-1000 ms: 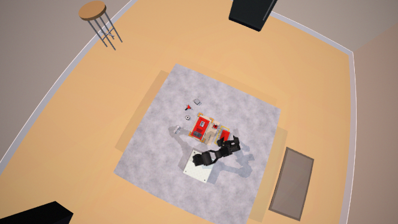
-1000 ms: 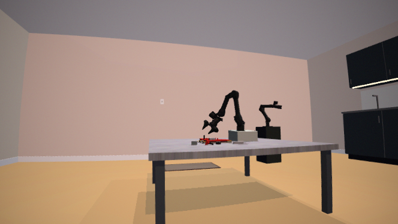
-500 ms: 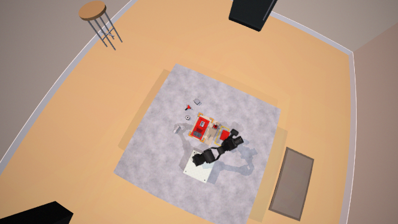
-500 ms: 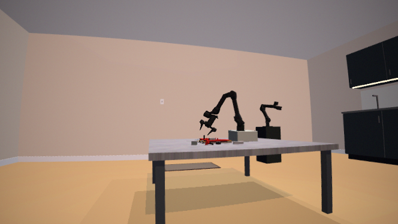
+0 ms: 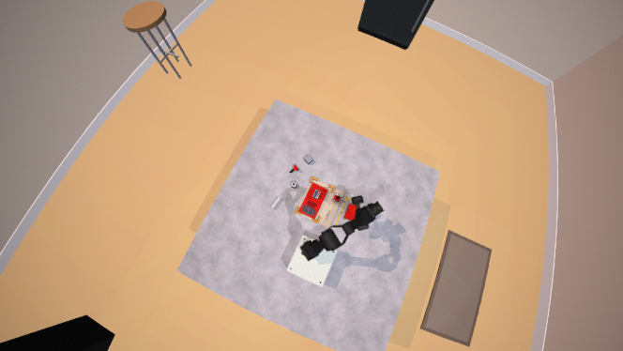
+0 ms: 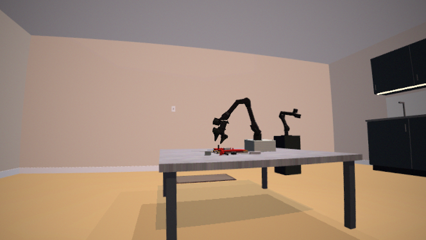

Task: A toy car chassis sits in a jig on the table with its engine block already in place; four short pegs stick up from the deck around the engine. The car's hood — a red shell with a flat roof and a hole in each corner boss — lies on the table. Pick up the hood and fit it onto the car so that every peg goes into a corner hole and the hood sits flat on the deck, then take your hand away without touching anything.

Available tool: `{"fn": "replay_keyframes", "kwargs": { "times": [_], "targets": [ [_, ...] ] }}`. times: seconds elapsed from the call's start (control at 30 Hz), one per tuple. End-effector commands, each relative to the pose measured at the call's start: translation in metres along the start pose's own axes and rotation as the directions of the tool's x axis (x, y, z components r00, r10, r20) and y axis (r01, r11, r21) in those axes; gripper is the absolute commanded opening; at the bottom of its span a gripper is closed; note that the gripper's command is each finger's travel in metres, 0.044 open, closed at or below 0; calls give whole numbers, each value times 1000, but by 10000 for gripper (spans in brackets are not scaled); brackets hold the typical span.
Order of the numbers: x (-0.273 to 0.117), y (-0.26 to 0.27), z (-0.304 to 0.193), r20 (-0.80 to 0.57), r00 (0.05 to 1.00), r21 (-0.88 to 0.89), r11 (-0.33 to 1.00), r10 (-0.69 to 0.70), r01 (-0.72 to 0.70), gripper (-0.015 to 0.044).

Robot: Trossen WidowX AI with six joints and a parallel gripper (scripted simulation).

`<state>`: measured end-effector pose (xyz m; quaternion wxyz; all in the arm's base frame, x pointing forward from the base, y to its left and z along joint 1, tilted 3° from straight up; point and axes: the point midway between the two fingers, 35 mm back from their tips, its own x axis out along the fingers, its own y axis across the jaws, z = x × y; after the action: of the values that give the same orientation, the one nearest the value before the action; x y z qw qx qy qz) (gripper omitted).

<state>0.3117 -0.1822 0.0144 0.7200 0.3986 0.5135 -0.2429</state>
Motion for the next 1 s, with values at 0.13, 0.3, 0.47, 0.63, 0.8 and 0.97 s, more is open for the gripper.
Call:
{"fn": "replay_keyframes", "kwargs": {
  "times": [0.13,0.3,0.47,0.63,0.8,0.97],
  "targets": [
    [-2,11,-12,-170,945,-820,572,-280,22,440],
    [-2,11,-12,-170,945,-820,572,-280,22,440],
    [-3,9,-14,-170,945,-820,572,-280,22,440],
    [-3,9,-14,-170,945,-820,572,-280,22,440],
    [-3,10,-14,-170,945,-820,572,-280,22,440],
    [-1,9,-14,-170,945,-820,572,-280,22,440]
  ]
}}
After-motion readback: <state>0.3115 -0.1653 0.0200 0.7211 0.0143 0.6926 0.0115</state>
